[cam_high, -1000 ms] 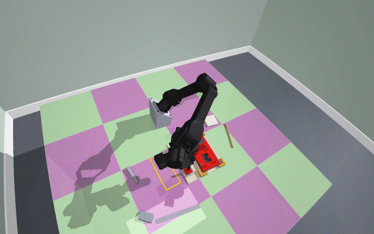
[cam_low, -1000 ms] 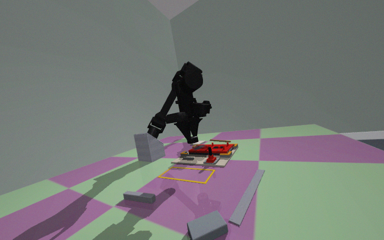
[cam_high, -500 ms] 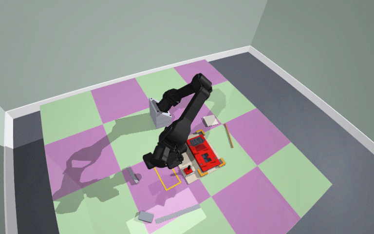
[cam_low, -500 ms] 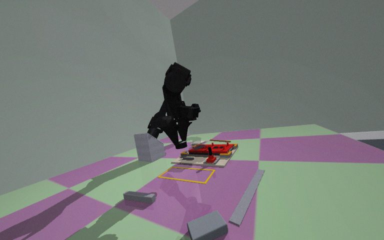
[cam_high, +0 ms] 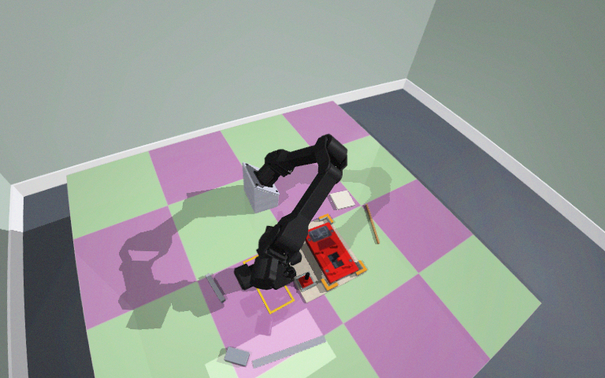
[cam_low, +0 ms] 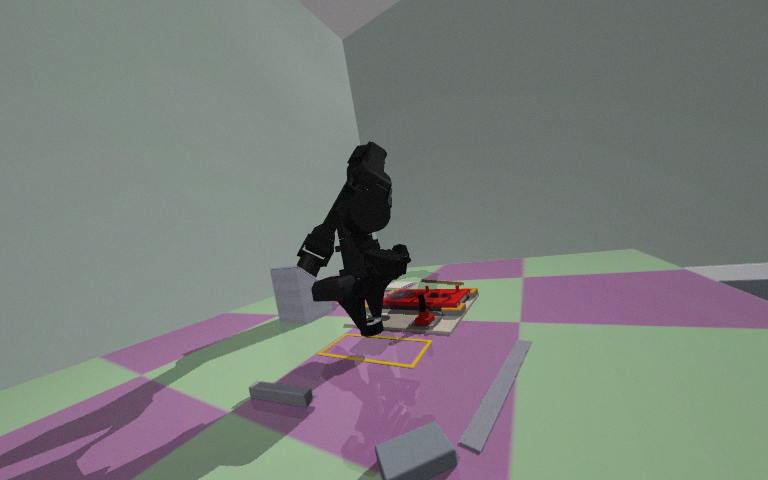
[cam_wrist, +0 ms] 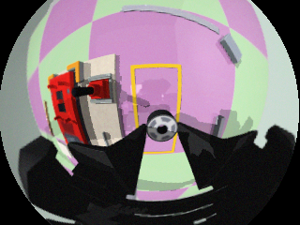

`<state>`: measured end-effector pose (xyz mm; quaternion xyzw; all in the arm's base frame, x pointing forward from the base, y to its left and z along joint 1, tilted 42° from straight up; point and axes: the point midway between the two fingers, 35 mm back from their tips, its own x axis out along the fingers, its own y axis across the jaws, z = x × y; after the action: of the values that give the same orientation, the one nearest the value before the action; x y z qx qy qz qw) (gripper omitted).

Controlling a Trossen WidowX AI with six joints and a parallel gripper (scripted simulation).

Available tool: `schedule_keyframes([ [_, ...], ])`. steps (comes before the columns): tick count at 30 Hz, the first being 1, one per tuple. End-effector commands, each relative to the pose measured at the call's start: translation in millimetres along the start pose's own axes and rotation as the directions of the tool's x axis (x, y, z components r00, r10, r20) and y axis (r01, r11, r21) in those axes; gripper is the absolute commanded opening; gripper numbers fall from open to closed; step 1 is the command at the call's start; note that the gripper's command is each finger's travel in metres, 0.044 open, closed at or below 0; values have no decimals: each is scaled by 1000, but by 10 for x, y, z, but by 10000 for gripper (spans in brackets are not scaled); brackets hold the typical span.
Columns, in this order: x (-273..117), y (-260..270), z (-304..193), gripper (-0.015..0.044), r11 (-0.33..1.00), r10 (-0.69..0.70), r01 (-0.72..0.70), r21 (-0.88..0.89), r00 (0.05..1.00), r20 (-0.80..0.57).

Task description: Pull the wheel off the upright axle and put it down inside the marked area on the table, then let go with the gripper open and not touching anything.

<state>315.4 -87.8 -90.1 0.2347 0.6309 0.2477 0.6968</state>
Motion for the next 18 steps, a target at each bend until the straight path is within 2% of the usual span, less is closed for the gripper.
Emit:
schedule_keyframes([
  [1,250,21,-50,0,1000,13,-13,12,1000,-9],
  [6,342,30,-61,0,1000,14,-14,12,1000,-9],
  [17,281,32,-50,289,1000,10,-10,4,1000,-13],
  [18,239,29,-47,300,1000,10,-10,5,1000,-13],
])
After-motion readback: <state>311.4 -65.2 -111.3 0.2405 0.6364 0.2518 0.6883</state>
